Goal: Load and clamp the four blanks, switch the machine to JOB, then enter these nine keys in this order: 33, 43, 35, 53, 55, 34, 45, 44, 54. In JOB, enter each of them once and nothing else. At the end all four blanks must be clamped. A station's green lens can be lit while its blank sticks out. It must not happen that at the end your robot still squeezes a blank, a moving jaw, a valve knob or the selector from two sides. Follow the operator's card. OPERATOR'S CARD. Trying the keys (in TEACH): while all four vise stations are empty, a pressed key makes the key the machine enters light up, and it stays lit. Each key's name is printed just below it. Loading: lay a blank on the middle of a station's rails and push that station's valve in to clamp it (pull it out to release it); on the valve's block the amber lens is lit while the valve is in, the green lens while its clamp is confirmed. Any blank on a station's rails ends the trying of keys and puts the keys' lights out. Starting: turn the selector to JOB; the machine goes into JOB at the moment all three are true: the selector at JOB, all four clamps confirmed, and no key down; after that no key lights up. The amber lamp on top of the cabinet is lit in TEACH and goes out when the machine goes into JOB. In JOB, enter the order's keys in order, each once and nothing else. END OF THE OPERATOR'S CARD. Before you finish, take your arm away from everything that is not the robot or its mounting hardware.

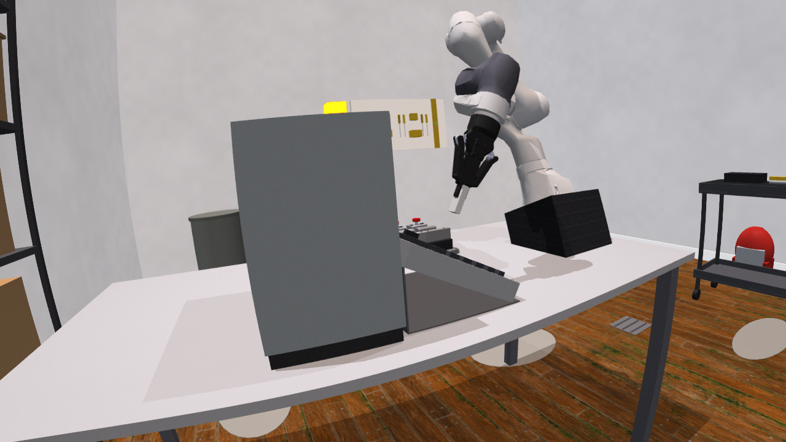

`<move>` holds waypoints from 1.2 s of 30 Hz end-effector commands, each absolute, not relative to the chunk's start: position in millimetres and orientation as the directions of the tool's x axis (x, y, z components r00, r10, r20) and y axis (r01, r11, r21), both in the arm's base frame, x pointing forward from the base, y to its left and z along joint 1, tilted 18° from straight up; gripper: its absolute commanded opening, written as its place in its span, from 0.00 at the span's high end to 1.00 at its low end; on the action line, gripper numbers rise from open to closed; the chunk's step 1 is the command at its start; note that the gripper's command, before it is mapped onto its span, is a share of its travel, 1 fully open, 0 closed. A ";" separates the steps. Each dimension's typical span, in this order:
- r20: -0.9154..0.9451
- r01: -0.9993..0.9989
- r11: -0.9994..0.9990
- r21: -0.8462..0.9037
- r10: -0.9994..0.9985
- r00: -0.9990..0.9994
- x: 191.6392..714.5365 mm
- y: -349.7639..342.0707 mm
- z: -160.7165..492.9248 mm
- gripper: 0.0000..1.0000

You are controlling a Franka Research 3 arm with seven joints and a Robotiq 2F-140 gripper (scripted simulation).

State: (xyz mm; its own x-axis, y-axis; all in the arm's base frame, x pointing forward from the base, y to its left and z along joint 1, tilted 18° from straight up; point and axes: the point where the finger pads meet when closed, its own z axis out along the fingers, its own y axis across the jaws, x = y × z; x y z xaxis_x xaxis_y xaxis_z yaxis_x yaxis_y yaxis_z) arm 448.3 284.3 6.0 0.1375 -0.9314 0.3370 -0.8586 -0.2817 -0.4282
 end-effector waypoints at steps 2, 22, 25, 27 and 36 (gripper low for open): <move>0.317 -0.862 -0.246 -0.443 -0.943 0.106 464.2 276.2 -23.3 1.00; 0.317 -0.862 -0.246 -0.443 -0.943 0.106 480.8 268.7 -51.3 1.00; 0.317 -0.862 -0.246 -0.443 -0.943 0.106 481.6 268.3 -52.7 1.00; 0.317 -0.862 -0.246 -0.443 -0.943 0.106 483.2 267.6 -55.4 1.00; 0.317 -0.862 -0.246 -0.443 -0.943 0.106 486.2 266.2 -60.5 1.00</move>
